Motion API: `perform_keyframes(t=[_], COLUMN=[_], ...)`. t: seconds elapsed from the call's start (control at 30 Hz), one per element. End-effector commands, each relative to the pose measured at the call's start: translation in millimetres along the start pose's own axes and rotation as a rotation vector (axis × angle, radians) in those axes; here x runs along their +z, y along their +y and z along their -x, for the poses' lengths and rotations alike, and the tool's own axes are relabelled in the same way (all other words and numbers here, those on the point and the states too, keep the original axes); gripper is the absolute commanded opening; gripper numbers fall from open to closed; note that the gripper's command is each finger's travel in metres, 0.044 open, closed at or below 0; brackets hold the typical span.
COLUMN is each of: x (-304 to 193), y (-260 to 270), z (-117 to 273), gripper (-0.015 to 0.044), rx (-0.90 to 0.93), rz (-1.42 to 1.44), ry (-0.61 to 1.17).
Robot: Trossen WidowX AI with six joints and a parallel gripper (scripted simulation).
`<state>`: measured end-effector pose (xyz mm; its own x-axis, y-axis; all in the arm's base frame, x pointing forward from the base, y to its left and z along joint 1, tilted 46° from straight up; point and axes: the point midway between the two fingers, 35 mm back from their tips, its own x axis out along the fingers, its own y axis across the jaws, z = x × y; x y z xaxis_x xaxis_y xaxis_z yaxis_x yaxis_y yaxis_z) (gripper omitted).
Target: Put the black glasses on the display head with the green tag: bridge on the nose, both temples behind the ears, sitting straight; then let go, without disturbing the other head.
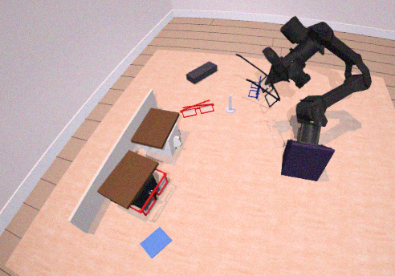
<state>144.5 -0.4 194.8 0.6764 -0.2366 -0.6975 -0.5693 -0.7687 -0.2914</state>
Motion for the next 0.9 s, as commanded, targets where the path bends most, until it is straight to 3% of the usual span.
perform_keyframes(t=[0.0, 0.87], x=[0, 2], y=[0, -24], z=[0, -16], gripper=[0.0000, 0.0000], rx=[-0.002, 0.122], rz=[-0.005, -0.076], ry=[0.001, -0.015])
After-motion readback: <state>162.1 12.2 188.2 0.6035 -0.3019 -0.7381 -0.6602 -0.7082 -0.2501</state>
